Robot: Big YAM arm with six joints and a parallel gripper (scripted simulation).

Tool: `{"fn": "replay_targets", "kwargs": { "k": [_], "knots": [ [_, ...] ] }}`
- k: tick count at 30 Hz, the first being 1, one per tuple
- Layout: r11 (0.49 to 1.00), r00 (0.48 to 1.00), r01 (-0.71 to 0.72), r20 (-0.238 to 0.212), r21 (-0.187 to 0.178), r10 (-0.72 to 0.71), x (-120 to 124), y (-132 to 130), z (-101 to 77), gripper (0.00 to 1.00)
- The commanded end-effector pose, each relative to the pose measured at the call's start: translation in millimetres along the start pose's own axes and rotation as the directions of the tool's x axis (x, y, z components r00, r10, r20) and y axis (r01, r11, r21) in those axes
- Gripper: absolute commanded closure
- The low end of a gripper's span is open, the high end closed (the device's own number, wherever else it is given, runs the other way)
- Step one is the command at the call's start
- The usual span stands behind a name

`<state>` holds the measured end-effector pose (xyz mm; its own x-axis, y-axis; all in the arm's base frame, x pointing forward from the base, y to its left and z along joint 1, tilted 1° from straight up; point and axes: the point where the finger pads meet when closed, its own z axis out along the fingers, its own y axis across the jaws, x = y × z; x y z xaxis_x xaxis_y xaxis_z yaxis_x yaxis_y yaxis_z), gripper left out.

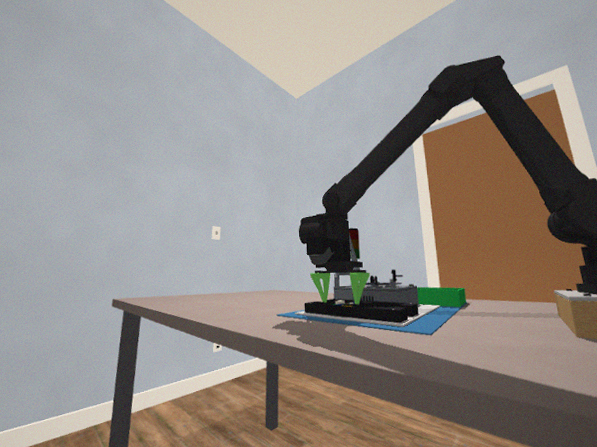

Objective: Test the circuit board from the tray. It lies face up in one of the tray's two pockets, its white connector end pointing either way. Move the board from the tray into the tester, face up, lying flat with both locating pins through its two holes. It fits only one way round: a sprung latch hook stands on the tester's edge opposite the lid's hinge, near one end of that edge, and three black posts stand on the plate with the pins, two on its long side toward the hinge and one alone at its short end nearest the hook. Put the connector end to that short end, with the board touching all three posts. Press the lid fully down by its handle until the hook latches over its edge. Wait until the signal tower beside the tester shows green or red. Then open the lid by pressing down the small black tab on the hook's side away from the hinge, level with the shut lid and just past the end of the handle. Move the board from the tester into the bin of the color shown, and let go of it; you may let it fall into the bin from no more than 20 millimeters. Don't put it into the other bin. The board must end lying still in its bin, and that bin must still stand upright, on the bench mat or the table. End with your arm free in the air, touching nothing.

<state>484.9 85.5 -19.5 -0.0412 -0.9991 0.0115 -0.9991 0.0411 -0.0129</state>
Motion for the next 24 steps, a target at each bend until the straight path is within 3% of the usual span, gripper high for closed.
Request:
{"fn": "replay_targets", "kwargs": {
  "k": [1, 24],
  "knots": [
    [1.0, 1.0, -0.005, 0.001, 0.008, 0.005, 6.1, -3.9, 6.3, 0.08],
    [1.0, 1.0, -0.005, 0.002, 0.012, 0.005, 5.9, -4.5, 9.0, 0.08]
  ]
}}
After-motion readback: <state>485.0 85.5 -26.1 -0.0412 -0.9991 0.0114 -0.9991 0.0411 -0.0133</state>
